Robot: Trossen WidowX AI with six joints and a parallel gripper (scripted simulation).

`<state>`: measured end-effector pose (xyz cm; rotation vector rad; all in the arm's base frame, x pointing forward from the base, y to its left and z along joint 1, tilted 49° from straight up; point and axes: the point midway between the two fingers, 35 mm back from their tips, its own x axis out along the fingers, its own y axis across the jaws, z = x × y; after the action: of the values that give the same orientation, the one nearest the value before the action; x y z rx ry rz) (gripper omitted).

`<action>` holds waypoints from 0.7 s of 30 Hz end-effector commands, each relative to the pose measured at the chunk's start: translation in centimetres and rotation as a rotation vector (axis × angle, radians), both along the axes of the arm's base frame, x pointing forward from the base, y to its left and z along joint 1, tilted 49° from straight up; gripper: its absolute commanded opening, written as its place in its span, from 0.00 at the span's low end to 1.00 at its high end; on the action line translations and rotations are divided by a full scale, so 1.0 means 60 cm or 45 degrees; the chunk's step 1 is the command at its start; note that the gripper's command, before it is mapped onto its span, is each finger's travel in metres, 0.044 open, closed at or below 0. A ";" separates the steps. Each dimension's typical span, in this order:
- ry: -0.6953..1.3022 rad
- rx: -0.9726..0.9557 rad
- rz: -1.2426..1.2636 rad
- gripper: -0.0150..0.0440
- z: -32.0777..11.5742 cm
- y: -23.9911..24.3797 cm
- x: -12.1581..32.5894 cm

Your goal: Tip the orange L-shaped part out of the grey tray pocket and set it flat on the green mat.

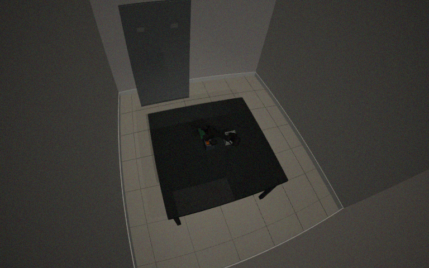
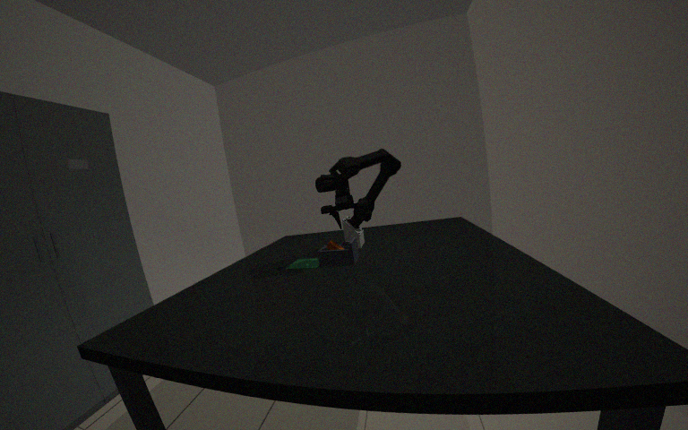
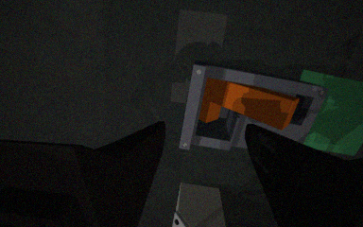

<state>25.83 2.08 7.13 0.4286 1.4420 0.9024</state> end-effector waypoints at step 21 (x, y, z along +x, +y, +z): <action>-1.321 0.210 1.203 0.73 -0.084 -0.076 0.024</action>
<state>27.15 -1.82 2.60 -0.5421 0.6095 1.6187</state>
